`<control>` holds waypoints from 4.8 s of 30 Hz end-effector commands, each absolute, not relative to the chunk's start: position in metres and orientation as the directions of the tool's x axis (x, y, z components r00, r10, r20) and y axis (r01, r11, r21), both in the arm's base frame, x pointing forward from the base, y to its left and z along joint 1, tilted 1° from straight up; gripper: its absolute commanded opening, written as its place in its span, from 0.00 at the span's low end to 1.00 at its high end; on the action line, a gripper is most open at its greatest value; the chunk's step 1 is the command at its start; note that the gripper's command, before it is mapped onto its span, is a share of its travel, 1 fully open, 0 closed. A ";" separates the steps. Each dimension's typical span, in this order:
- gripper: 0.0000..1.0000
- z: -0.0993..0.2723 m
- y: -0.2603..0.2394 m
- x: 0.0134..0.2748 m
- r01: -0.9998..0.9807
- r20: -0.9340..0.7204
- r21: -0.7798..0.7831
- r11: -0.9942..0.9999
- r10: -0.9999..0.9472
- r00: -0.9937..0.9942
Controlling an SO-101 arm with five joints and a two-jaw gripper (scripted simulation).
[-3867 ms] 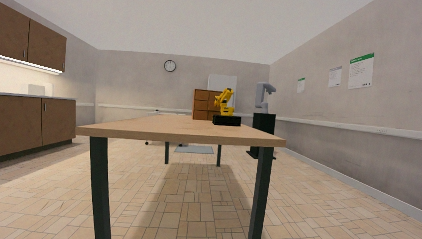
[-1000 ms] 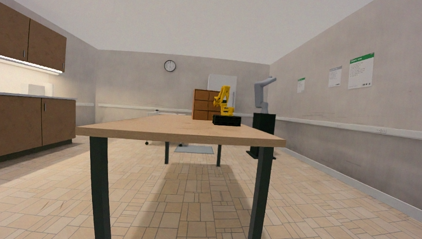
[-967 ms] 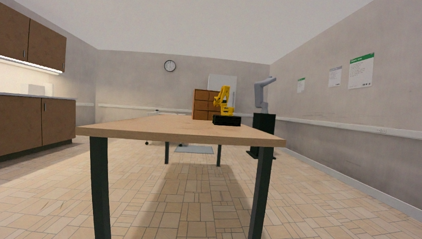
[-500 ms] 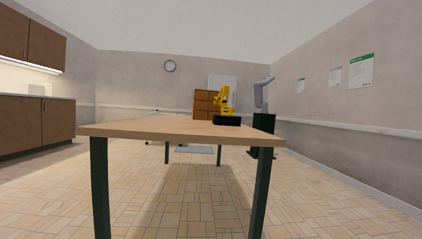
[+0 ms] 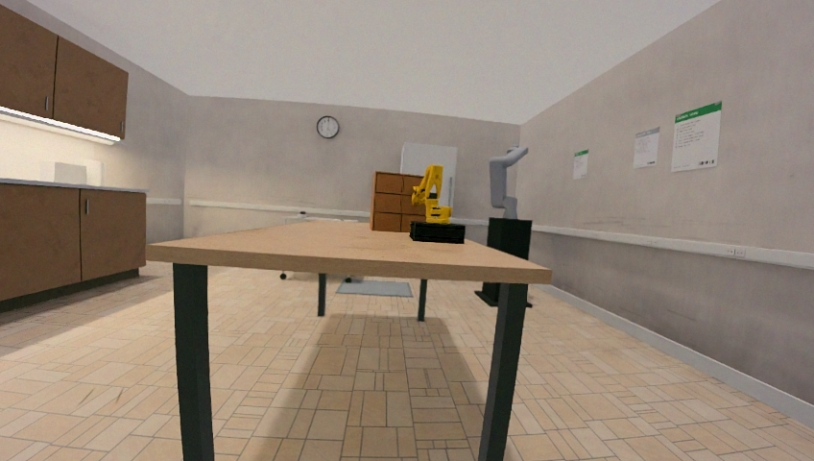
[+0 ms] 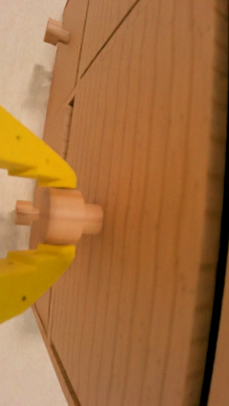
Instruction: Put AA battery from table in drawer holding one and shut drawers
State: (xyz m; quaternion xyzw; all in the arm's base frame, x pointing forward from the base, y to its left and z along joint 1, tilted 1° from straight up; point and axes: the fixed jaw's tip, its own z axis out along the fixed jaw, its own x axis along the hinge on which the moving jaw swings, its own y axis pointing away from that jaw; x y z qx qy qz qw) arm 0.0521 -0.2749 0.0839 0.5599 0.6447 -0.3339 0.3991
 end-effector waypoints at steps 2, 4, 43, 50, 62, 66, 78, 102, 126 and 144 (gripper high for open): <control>0.04 0.085 -0.275 0.053 0.988 -0.890 0.018 0.152 0.453 -0.054; 0.06 0.085 -0.275 0.053 0.988 -0.890 0.018 0.152 0.453 -0.054; 0.21 0.088 -0.246 0.050 0.986 -0.890 0.002 0.168 0.449 -0.075; 0.21 0.087 -0.235 0.049 0.985 -0.890 -0.005 0.175 0.448 -0.084; 0.21 0.084 -0.225 0.048 0.983 -0.890 -0.011 0.181 0.446 -0.093; 0.21 0.083 -0.224 0.048 0.983 -0.883 -0.012 0.182 0.459 -0.096; 0.21 0.073 -0.205 0.043 0.983 -0.786 -0.019 0.184 0.605 -0.128; 0.21 0.062 -0.159 0.034 0.981 -0.569 -0.023 0.192 0.805 -0.171; 0.21 0.061 -0.146 0.031 0.981 -0.512 -0.023 0.195 0.840 -0.179; 0.28 0.049 -0.131 0.037 0.963 -0.223 -0.012 0.268 0.938 -0.264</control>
